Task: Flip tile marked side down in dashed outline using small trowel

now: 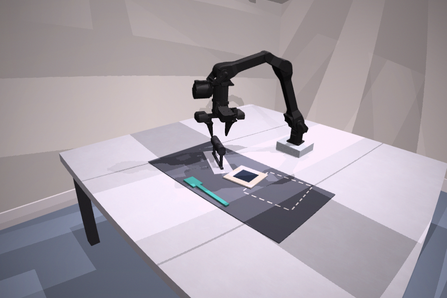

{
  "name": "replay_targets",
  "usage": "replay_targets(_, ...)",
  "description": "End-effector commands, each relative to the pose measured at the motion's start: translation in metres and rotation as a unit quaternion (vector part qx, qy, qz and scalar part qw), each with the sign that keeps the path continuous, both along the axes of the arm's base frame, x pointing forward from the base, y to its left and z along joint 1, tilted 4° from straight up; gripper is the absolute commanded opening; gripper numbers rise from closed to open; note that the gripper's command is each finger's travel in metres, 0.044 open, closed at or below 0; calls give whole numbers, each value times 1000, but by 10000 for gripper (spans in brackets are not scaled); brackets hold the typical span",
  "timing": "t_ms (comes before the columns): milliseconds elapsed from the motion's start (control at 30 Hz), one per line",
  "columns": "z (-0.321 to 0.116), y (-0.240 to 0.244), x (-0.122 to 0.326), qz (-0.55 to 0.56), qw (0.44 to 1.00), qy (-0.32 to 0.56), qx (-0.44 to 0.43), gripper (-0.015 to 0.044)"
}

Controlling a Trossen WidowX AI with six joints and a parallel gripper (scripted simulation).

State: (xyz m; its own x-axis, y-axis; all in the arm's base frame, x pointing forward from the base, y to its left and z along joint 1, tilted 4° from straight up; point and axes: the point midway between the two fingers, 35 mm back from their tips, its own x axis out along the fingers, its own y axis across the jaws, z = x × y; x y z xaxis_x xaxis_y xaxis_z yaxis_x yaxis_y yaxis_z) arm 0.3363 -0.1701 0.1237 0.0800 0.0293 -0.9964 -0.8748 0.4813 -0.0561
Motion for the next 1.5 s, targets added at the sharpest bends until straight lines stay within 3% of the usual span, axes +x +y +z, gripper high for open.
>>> replay_targets(0,-6,0,1,-4,1000,1,2,270)
replay_targets(833,-44,0,6,-37,999,2,4,270)
replay_targets(1000,-44,0,6,-37,999,2,4,139)
replay_targets(1467,-44,0,6,-37,999,2,4,130)
